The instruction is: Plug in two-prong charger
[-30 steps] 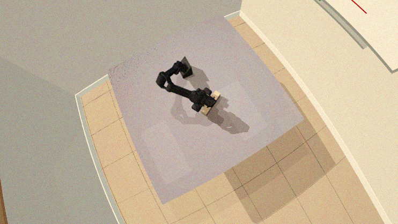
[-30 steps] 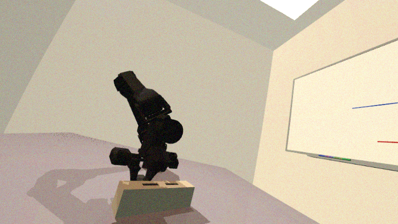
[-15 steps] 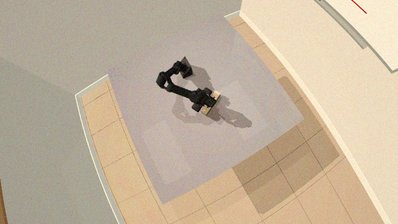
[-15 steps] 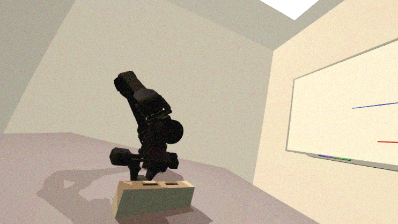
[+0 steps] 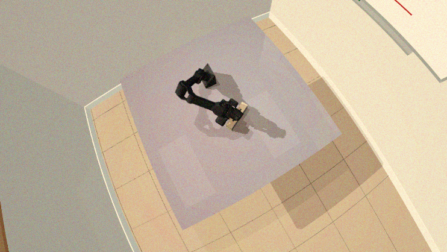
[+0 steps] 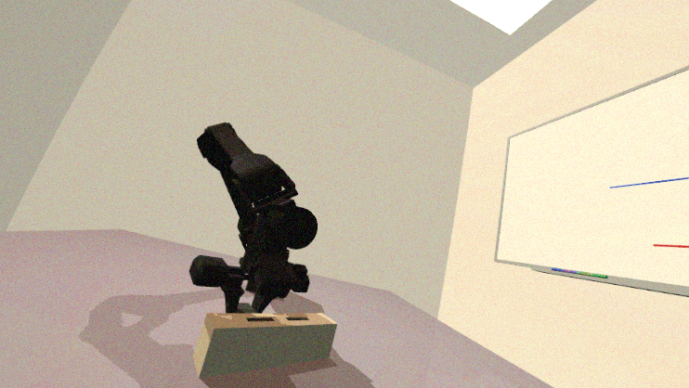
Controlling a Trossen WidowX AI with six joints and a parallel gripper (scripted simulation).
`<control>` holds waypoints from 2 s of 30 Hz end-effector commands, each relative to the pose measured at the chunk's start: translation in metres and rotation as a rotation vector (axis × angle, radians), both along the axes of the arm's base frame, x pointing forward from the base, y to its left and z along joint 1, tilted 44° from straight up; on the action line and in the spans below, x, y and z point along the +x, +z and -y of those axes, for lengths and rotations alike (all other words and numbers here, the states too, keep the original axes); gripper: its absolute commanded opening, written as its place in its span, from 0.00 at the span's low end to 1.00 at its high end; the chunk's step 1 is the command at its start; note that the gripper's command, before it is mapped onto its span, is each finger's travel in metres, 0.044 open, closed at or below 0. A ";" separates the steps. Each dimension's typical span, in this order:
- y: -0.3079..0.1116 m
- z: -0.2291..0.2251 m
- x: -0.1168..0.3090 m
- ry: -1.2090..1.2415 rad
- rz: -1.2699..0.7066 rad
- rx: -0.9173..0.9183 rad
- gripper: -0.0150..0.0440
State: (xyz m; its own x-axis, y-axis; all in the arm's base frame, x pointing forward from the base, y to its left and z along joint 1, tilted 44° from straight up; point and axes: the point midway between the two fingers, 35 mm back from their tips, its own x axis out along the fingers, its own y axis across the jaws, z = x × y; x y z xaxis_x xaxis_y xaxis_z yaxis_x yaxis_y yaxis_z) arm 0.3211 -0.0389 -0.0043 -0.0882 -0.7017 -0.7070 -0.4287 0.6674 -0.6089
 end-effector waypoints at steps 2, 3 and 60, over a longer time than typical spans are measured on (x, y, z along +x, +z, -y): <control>0.000 0.000 0.001 0.002 0.000 -0.002 0.25; 0.000 0.000 0.001 0.002 0.000 -0.002 0.25; -0.004 -0.004 0.015 0.002 0.001 -0.001 0.25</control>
State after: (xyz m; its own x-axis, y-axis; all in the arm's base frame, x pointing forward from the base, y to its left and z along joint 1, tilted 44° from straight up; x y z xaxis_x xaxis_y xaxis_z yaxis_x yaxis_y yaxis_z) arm 0.3302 -0.0360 -0.0074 -0.0993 -0.7058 -0.7014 -0.4436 0.6624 -0.6037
